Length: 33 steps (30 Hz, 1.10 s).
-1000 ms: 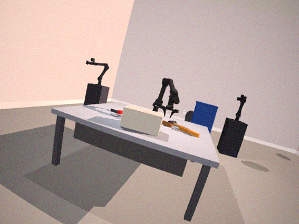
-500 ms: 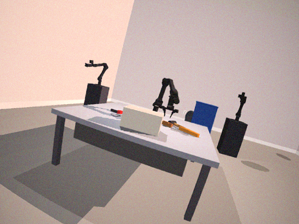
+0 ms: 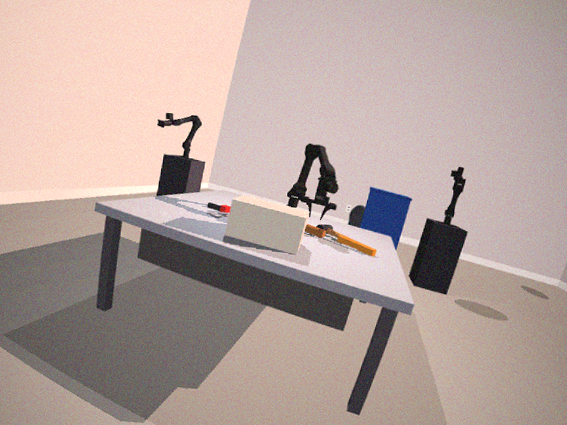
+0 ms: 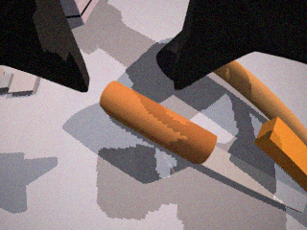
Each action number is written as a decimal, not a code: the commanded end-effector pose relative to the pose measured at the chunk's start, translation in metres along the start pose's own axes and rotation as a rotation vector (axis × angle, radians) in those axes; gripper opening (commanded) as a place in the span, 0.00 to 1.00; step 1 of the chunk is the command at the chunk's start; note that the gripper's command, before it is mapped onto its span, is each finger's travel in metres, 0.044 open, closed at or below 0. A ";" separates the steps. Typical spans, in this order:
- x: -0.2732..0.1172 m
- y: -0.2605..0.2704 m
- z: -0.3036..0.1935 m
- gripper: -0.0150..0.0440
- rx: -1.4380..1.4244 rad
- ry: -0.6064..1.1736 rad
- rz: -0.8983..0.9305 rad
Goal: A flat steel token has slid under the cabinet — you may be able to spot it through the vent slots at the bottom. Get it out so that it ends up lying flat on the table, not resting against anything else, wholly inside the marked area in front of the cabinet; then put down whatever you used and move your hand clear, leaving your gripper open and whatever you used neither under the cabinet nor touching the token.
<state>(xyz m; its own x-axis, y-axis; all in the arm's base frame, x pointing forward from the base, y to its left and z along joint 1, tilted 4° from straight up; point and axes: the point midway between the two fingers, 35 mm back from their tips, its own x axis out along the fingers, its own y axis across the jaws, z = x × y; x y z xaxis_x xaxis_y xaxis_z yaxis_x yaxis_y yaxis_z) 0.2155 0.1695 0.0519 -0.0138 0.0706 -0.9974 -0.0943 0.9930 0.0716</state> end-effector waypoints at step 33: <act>0.000 0.000 0.000 0.71 -0.289 0.003 -0.001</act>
<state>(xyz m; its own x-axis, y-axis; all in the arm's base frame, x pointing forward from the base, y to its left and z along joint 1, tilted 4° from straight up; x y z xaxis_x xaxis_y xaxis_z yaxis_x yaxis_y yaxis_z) 0.2158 0.1697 0.0519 -0.0138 0.0706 -0.9974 -0.3499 0.9341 0.0710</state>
